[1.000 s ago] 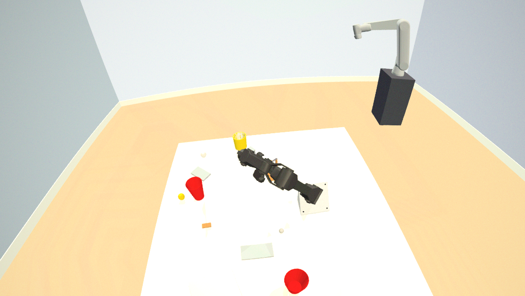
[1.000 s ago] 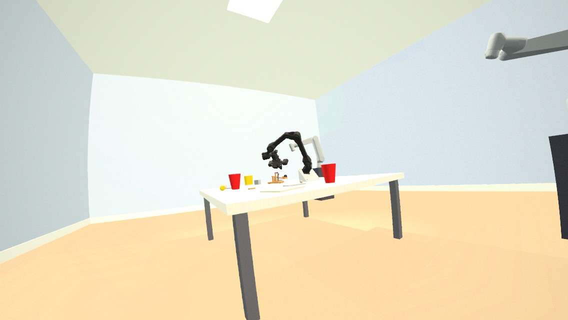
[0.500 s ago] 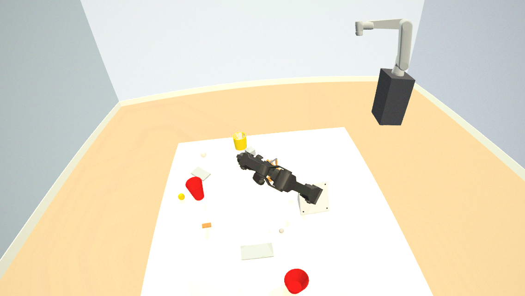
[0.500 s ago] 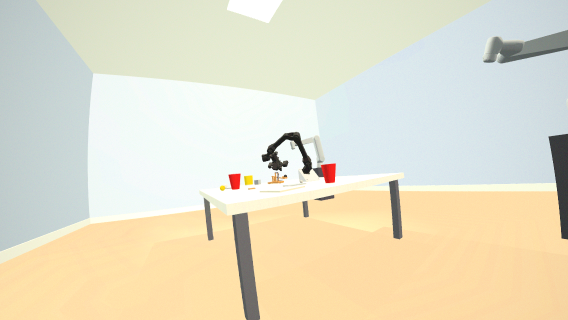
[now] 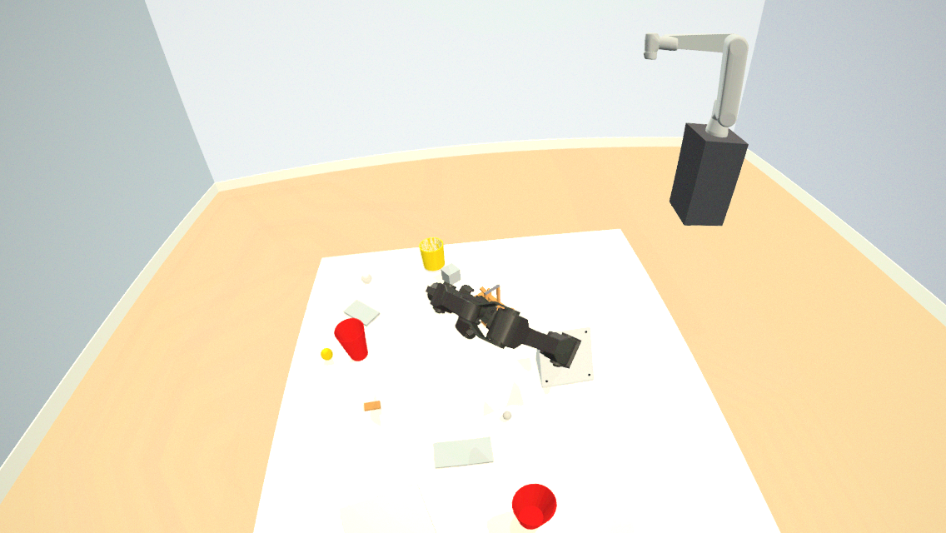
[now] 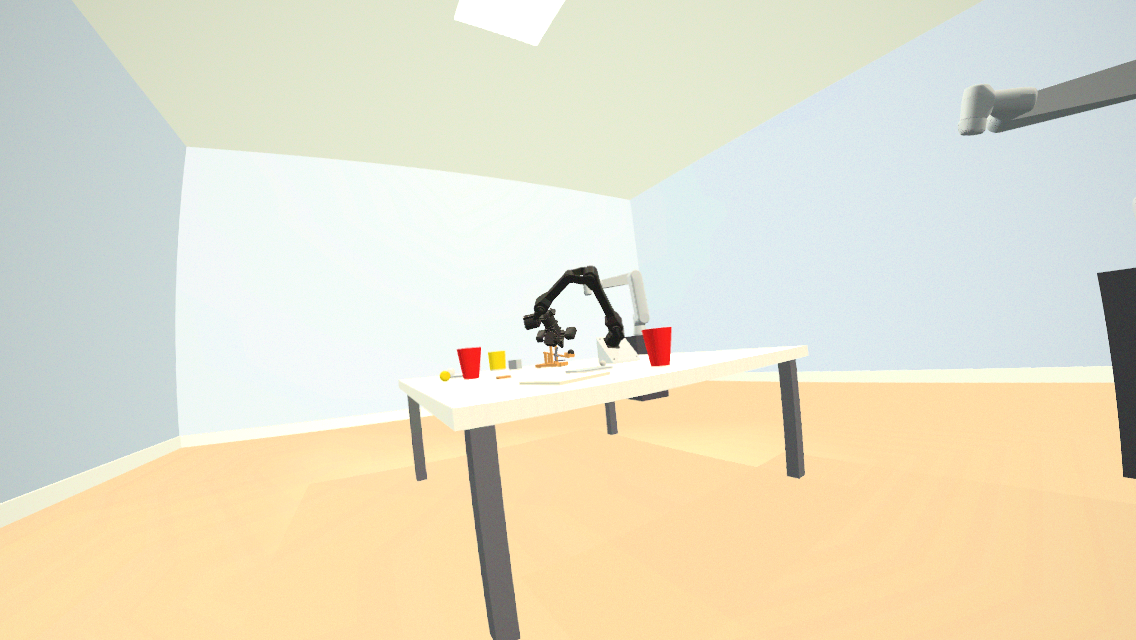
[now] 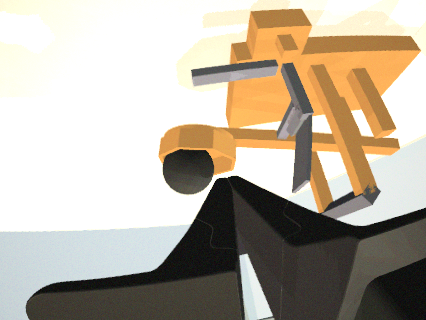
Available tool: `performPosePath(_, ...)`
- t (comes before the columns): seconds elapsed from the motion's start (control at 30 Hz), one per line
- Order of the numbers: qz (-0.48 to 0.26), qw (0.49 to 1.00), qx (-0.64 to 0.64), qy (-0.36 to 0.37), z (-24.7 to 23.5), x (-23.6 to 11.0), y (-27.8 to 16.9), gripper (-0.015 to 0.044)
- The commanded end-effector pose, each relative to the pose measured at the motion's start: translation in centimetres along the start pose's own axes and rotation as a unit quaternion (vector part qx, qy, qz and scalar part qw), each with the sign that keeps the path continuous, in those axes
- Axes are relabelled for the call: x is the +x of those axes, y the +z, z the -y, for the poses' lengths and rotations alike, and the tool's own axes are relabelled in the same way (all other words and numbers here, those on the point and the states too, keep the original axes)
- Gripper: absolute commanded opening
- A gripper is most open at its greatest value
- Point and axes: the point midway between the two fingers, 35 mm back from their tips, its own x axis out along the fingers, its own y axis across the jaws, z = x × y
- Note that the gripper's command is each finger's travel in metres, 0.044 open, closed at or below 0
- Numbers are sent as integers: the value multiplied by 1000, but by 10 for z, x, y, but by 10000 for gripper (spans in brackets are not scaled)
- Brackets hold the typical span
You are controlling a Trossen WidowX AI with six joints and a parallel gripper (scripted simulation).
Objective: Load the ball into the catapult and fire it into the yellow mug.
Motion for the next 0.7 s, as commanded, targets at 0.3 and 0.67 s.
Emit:
performPosePath(0.3,0,1000,1,8,-3,20,16,0)
performPosePath(0.67,0,1000,0,9,-4,33,28,0)
